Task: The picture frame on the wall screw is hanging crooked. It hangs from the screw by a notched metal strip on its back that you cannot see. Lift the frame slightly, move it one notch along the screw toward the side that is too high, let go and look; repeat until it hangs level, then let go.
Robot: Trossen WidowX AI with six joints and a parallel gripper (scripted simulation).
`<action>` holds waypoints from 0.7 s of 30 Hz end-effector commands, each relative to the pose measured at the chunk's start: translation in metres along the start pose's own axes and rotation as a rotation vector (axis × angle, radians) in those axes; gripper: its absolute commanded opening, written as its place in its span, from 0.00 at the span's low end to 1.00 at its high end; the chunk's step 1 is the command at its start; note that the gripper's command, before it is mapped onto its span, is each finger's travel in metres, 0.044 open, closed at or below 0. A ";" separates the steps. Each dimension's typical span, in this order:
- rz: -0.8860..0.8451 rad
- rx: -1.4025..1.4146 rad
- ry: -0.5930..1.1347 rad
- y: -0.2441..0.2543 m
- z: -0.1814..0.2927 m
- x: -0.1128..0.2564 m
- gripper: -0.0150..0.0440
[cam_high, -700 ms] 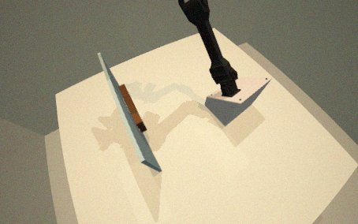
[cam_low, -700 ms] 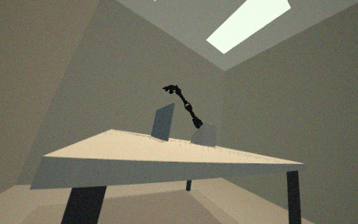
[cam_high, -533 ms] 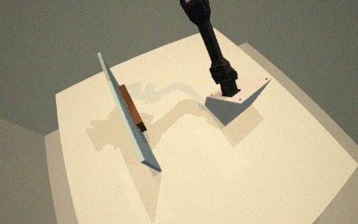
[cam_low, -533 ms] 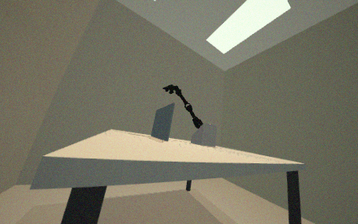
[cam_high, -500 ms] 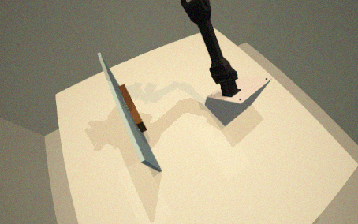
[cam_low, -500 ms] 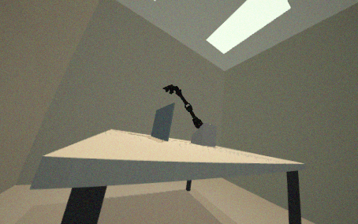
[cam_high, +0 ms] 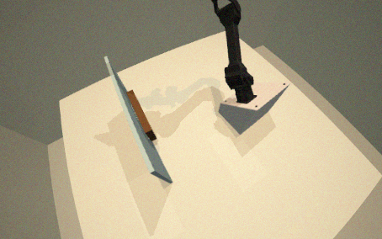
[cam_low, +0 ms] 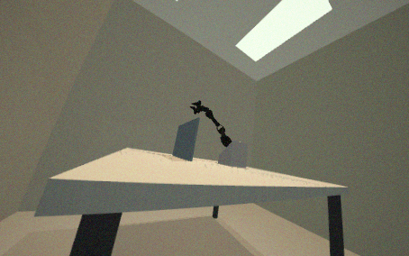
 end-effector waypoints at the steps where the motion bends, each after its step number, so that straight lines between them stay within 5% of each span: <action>1: 0.031 0.113 0.092 -0.034 0.003 0.030 0.69; 21: 0.200 0.503 0.550 -0.244 0.045 0.203 0.69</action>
Point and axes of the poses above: the point midway between the two fingers, 35 mm back from their tips, its own x axis back along the fingers, its own y axis across the jaws, z = x × y, the point moved 4 cm from there along x, back along the fingers, and after that the axes turned 1 degree about x, right-handed, at the moved point
